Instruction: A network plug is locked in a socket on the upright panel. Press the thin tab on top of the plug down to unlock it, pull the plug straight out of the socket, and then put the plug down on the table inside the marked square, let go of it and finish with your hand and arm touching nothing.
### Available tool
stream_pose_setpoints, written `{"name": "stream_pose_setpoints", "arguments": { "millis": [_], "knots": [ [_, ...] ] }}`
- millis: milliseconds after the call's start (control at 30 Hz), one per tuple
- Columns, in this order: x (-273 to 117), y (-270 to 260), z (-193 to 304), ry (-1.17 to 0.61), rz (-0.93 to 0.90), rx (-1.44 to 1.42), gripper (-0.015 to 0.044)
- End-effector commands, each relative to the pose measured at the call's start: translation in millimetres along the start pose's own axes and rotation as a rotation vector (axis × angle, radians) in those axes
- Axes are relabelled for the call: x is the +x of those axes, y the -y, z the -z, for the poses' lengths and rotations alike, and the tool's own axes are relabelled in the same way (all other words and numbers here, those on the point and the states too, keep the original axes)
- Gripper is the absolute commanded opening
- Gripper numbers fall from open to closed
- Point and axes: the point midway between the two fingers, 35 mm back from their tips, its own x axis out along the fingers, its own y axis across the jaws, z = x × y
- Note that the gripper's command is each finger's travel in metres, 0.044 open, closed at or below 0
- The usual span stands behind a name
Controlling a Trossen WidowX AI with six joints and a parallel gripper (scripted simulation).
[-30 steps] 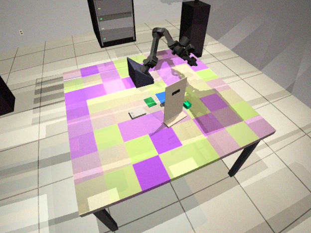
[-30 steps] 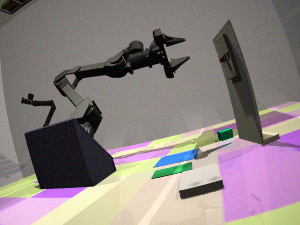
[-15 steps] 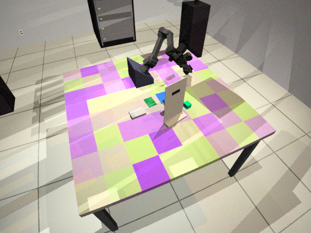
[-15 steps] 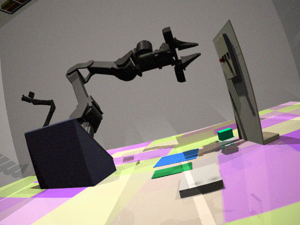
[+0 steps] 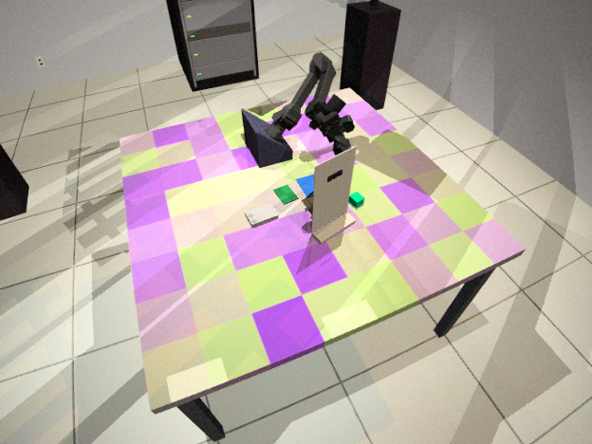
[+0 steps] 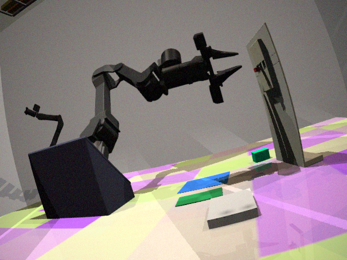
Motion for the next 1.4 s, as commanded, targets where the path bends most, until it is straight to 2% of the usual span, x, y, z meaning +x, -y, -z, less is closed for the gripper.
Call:
{"name": "stream_pose_setpoints", "arguments": {
  "millis": [0,767,1367],
  "knots": [
    [-1,-2,20,-0.012,-0.003,-0.058,0.0156],
    [-27,-5,105,-0.053,0.009,-0.371,0.0156],
    [-7,-6,104,-0.054,0.016,-0.395,0.0156]
  ]
}}
